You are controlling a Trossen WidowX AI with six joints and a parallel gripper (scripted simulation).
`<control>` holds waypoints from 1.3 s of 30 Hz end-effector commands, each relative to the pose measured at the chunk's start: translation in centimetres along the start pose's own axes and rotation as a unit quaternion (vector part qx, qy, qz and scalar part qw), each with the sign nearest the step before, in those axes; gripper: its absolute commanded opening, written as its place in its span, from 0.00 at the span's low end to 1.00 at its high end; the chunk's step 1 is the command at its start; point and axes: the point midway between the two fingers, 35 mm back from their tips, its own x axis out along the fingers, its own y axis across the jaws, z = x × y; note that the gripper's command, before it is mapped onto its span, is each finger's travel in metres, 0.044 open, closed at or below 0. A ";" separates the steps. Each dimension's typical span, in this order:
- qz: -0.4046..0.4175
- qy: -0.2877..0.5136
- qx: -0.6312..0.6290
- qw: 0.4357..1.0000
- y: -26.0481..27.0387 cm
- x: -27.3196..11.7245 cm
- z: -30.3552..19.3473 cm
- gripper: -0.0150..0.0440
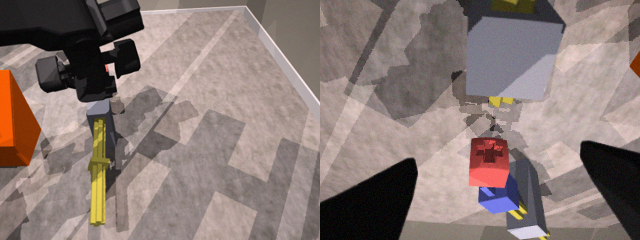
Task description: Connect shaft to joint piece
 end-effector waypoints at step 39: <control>-0.166 -0.150 -0.600 0.769 -2.9 -9.2 17.4 1.00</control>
